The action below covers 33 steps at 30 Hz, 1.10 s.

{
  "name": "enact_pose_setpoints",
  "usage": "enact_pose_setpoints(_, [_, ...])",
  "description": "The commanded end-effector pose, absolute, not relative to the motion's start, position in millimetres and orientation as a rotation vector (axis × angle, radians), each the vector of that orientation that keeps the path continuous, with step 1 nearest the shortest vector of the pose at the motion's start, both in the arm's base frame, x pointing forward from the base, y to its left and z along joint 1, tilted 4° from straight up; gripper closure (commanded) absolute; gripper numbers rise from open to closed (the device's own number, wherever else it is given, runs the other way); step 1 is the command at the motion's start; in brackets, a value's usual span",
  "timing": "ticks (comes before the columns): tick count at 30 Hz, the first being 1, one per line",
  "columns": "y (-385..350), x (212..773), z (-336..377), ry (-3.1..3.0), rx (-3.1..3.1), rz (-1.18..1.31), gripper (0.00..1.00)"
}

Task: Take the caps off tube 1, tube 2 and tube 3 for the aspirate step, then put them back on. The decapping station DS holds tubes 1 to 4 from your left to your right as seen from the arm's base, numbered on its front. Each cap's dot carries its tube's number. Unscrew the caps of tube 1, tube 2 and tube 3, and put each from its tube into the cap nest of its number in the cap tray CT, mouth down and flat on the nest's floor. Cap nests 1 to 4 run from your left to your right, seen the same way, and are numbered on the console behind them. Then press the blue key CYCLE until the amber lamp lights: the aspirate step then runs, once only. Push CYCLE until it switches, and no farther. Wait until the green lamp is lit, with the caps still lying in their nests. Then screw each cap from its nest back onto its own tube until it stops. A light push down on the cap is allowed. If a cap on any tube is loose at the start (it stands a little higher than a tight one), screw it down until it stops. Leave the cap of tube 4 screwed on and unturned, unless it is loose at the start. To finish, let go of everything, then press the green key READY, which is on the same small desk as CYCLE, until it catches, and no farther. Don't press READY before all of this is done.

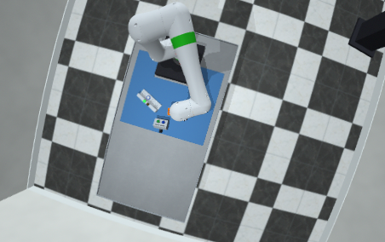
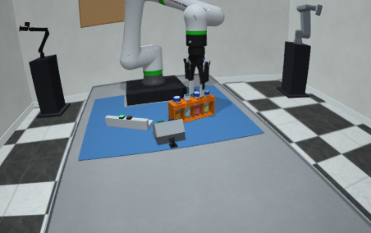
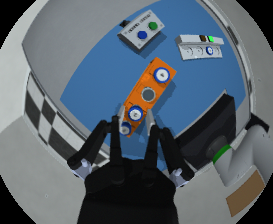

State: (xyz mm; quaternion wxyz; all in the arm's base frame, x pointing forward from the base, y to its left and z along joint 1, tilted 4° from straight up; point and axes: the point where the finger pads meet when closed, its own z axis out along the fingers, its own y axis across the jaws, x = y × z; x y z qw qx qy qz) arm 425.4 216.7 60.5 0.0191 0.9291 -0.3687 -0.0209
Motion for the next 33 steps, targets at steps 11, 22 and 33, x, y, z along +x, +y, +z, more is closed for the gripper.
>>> enact_pose_setpoints(11, [216.8, 425.6, 60.7, -1.005, 2.943, -0.084, 1.00])
enact_pose_setpoints(22, [216.8, 425.6, 60.6, -1.221, 2.856, -0.080, 1.00])
enact_pose_setpoints(33, [216.8, 425.6, 60.2, -1.821, 2.503, -0.066, 1.00])
